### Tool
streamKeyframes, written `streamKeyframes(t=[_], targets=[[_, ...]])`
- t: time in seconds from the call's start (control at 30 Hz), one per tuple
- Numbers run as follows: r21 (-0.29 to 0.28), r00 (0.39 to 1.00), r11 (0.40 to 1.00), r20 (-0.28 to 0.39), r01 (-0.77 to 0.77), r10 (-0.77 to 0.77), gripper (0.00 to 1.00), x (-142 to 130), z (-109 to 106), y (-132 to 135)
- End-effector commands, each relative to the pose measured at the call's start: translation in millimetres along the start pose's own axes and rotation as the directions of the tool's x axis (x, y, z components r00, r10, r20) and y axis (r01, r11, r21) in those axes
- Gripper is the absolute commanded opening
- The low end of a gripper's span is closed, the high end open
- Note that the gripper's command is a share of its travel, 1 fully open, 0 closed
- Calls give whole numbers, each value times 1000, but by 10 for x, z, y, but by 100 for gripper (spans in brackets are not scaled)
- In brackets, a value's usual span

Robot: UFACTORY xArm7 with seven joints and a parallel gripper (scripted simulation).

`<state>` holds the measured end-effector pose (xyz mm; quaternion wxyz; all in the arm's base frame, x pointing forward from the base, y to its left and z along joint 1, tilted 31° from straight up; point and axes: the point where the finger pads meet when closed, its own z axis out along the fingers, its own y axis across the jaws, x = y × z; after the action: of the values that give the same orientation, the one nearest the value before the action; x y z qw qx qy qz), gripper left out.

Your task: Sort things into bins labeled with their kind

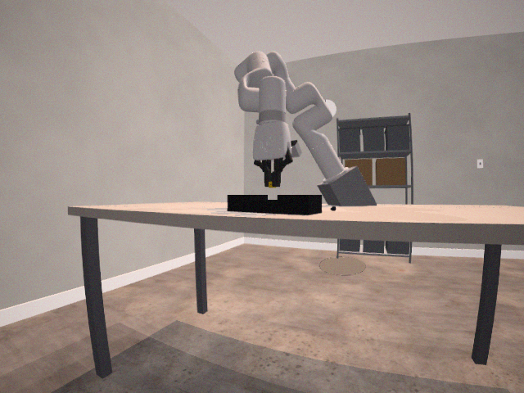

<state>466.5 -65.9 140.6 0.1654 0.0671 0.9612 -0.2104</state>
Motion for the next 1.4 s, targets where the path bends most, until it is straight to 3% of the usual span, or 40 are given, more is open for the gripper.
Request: streamKeyframes(t=[0.0,0.67,1.37], targets=[[-2,1000,1000,0,1,-1,0,0,-12,17],[-2,1000,1000,0,1,-1,0,14,8,30],[-2,1000,1000,0,1,-1,0,15,388,31]])
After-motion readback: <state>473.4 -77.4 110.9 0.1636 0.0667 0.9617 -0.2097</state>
